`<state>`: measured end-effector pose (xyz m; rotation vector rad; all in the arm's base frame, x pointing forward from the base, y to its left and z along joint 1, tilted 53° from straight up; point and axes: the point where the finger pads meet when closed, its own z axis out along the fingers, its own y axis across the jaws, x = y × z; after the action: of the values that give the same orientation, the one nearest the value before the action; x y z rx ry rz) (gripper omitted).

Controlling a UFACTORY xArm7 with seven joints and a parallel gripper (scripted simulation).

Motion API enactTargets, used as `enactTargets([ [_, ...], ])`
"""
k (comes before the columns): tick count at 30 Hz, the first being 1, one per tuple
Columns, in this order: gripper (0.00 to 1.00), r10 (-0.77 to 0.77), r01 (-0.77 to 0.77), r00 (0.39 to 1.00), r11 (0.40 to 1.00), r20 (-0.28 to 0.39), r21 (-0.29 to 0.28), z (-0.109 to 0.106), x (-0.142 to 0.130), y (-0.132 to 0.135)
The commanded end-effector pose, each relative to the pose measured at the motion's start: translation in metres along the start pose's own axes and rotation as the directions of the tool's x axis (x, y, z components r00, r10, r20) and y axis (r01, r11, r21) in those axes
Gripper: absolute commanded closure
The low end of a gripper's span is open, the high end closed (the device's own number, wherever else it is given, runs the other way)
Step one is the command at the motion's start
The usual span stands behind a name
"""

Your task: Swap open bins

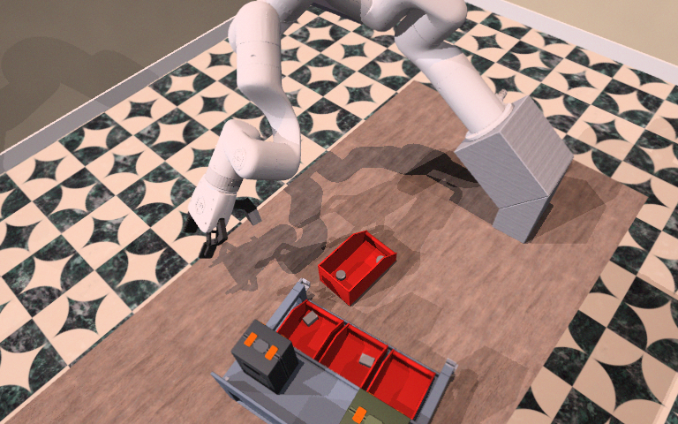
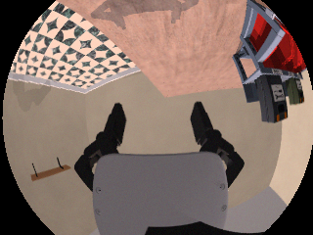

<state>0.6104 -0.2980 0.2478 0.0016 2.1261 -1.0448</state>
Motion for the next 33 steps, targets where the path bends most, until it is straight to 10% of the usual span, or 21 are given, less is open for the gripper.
enactTargets([
  [1, 0.00, 0.001, -0.001, 1.000, 1.000, 0.004, -0.002, -0.001, -0.002, 0.001],
  [33, 0.00, -0.010, 0.010, 1.000, 1.000, -0.008, 0.012, -0.005, -0.003, 0.022],
])
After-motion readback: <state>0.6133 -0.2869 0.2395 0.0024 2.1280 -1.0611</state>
